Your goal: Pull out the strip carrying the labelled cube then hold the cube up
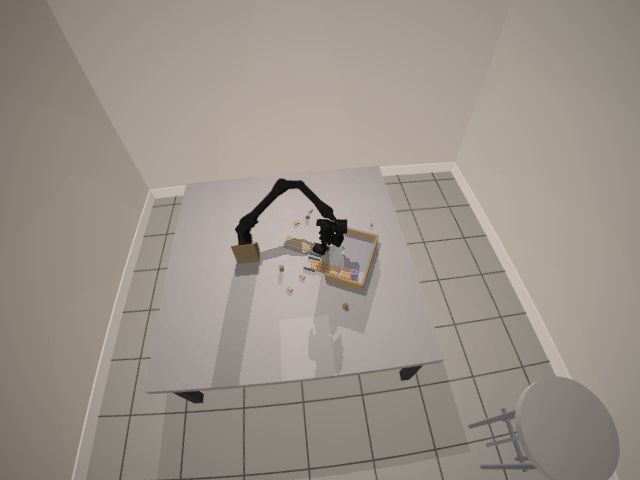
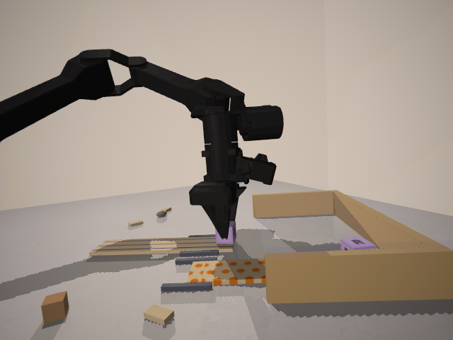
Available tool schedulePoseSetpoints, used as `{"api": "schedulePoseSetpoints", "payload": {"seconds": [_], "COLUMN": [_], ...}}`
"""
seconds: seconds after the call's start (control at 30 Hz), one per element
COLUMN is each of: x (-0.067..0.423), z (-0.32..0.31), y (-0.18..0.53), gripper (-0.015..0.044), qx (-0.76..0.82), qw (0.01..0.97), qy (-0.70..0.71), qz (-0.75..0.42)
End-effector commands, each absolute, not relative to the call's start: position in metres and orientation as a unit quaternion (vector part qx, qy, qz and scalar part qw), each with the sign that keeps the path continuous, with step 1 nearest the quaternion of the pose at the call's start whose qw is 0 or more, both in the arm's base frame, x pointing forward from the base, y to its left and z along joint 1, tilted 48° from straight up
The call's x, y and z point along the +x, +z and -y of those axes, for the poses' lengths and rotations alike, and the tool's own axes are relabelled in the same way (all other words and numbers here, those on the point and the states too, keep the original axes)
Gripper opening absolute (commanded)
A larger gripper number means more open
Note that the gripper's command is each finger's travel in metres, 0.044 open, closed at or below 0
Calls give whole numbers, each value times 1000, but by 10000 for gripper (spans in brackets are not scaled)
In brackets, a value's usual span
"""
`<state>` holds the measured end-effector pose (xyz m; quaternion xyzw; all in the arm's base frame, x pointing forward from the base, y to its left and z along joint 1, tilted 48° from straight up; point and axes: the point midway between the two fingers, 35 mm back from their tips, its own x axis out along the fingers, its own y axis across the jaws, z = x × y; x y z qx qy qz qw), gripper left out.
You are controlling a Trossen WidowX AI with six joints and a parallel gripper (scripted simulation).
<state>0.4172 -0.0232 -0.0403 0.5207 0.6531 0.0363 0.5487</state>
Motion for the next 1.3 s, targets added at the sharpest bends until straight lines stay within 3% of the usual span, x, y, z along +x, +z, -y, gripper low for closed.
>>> {"api": "schedulePoseSetpoints", "payload": {"seconds": [0.0, 0.27, 0.37, 0.67, 0.8, 1.27], "x": [415, 415, 417, 417, 414, 352], "z": [17, 16, 17, 17, 19, 39], "y": [-46, -47, -45, -45, -44, -19], "gripper": [250, 250, 171, 111, 6, 0], "qx": [523, 523, 521, 521, 521, 523], "qw": [543, 543, 547, 547, 547, 542], "qy": [36, 36, 36, 36, 36, 34], "qz": [-656, -656, -654, -654, -654, -657]}}
